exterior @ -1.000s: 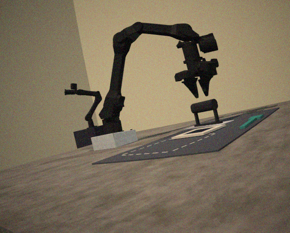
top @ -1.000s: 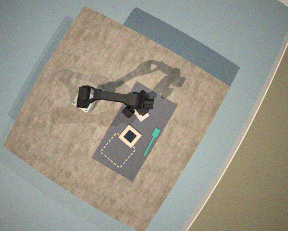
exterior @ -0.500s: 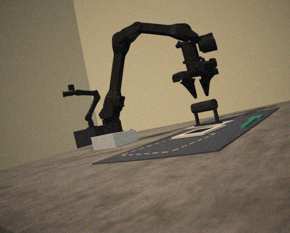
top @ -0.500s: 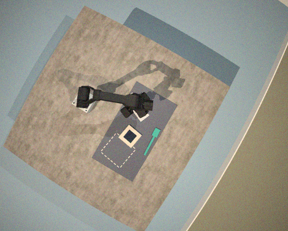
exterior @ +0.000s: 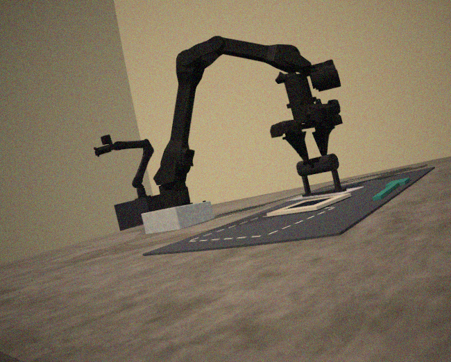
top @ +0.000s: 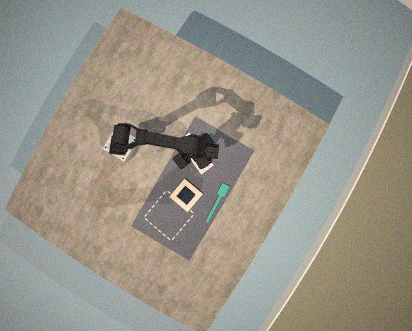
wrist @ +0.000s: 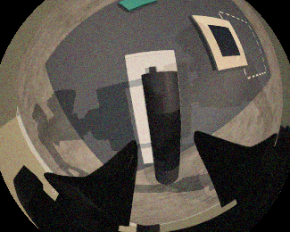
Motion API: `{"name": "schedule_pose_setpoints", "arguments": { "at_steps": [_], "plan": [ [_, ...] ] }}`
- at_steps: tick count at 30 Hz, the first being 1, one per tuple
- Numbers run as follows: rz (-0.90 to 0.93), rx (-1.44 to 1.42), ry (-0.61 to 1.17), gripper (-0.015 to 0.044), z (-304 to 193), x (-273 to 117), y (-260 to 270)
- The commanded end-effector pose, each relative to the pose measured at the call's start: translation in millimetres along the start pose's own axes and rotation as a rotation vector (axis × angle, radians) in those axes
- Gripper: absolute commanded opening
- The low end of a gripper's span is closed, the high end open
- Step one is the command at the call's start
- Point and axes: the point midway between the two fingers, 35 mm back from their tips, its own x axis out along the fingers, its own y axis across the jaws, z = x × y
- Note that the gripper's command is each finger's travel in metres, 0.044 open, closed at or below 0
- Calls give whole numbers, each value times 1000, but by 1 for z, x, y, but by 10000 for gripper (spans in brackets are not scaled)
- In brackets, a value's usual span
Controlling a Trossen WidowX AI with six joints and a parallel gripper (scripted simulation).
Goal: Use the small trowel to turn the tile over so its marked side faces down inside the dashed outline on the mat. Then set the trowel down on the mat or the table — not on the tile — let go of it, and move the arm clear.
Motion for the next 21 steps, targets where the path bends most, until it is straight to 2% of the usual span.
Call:
{"name": "schedule_pose_setpoints", "arguments": {
  "at_steps": [1,9,14,21],
  "plan": [
    [-1,5,5,270,-1,9,0],
    [-1,5,5,270,-1,19,0],
    [-1,5,5,139,-1,19,0],
    [-1,5,5,130,-1,19,0]
  ]
}}
